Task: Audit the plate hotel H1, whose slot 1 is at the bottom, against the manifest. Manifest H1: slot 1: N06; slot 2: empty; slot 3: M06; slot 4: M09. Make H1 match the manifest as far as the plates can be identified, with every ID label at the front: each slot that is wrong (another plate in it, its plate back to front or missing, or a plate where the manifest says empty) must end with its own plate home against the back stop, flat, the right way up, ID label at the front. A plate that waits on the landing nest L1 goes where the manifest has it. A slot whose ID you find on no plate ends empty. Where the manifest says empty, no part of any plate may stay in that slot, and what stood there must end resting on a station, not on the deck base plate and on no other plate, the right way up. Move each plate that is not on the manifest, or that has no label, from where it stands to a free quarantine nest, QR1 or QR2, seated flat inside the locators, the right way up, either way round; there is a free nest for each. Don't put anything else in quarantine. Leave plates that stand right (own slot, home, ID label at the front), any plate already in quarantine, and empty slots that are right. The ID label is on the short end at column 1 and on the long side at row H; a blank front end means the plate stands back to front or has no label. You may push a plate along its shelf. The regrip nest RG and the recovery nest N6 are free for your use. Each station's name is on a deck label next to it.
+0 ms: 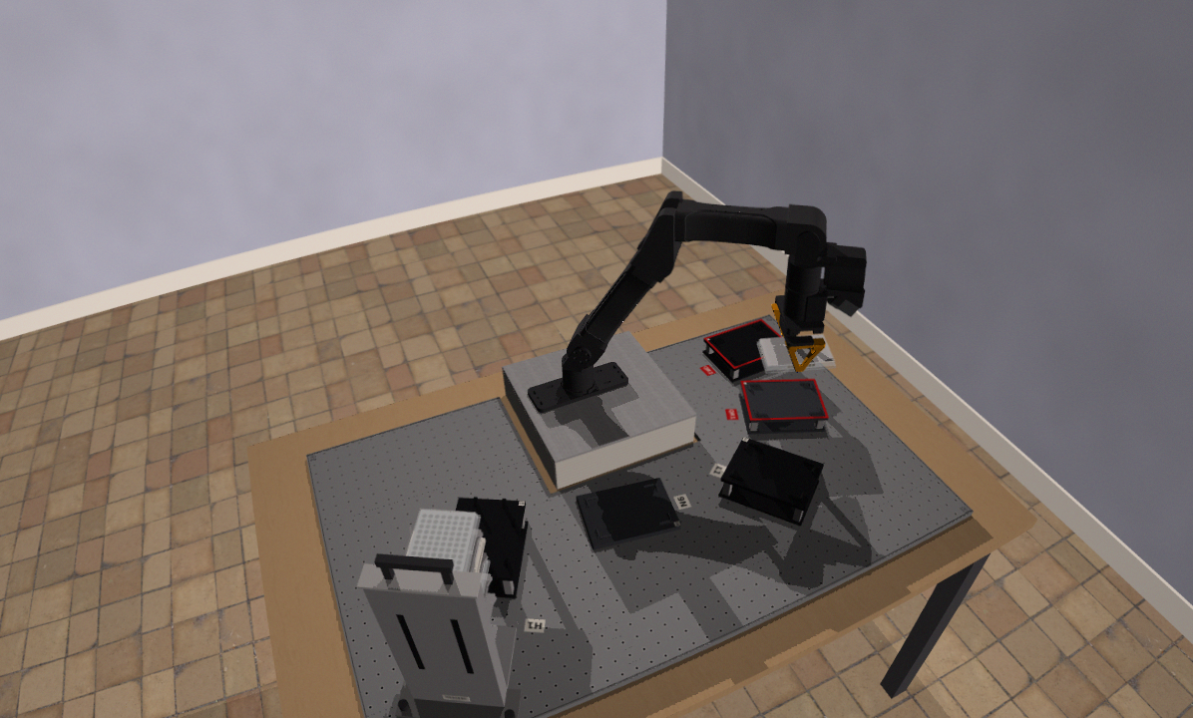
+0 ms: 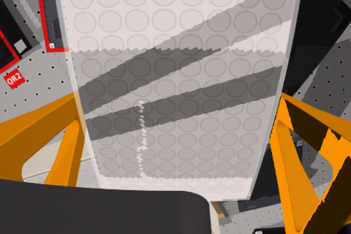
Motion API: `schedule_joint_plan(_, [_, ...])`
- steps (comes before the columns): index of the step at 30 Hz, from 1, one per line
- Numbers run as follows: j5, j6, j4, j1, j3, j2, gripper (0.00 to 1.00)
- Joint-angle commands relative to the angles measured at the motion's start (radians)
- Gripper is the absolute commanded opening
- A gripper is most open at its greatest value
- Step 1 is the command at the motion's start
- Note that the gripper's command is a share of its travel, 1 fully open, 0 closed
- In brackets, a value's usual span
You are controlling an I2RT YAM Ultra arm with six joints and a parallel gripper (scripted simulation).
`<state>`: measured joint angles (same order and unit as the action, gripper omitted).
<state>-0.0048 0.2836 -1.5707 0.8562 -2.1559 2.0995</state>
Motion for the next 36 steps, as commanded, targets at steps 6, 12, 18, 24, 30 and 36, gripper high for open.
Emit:
schedule_joint_plan(6, [0.0,-0.087,0.0,0.075,-0.012,-0.025,0.86])
schedule_joint_plan(12, [0.0,-0.119,0.0,0.108,-0.022,-0.018,0.86])
schedule_joint_plan(18, [0.0,-0.167,0.0,0.156,-0.039,-0.008,0.86])
schedule_joint_plan(24, [0.001,-0.213,0.0,0.203,-0.062,0.007,0.86])
schedule_joint_plan(30, [0.0,-0.234,0.0,0.223,-0.075,0.016,0.86])
schedule_joint_plan(36, [0.0,-0.235,0.0,0.222,-0.075,0.016,0.86])
